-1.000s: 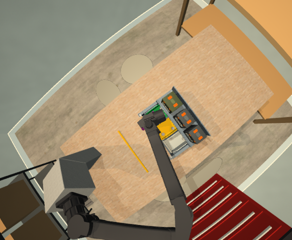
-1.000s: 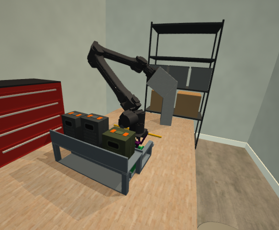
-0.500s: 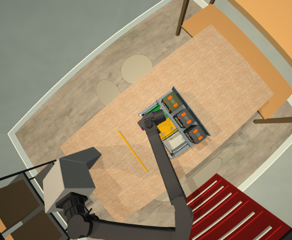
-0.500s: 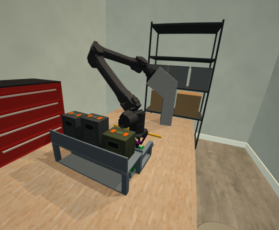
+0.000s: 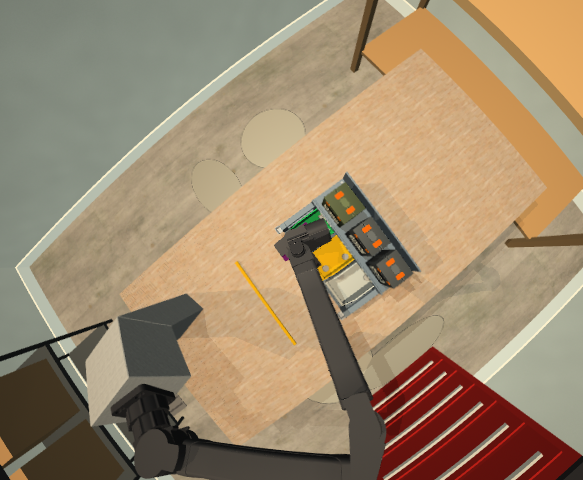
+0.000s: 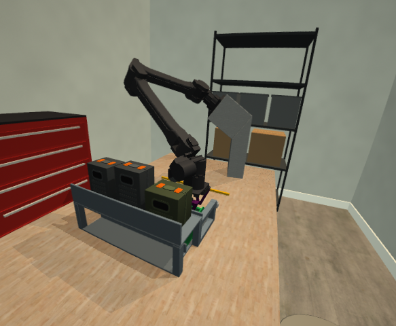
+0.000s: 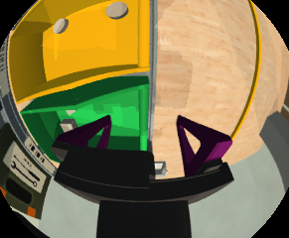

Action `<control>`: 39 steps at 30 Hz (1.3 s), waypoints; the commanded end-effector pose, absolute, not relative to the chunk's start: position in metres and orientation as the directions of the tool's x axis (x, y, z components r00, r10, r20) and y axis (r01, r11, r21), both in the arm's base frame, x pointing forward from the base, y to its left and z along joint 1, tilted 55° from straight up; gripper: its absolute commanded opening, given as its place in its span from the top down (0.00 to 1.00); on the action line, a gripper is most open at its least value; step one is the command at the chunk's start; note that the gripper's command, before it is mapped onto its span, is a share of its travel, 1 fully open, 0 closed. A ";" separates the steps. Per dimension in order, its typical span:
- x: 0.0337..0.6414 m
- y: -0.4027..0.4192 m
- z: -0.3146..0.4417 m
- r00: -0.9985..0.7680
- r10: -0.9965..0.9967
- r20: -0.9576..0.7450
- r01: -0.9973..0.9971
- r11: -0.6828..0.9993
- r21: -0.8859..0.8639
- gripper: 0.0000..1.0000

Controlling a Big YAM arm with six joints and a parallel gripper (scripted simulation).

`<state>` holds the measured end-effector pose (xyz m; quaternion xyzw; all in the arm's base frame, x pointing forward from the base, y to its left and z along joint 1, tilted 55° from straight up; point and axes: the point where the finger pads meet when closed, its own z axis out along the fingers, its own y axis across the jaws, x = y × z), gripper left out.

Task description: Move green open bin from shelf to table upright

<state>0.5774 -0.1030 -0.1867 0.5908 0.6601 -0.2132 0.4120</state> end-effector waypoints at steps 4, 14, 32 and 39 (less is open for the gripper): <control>0.578 -0.107 -0.192 0.032 0.604 -0.797 0.957 0.212 0.200 0.10; 0.578 -0.107 -0.192 0.032 0.604 -0.797 0.957 0.212 0.200 1.00; 0.578 -0.107 -0.192 0.035 0.604 -0.796 0.956 0.211 0.202 1.00; 0.578 -0.107 -0.192 0.035 0.604 -0.796 0.956 0.211 0.202 1.00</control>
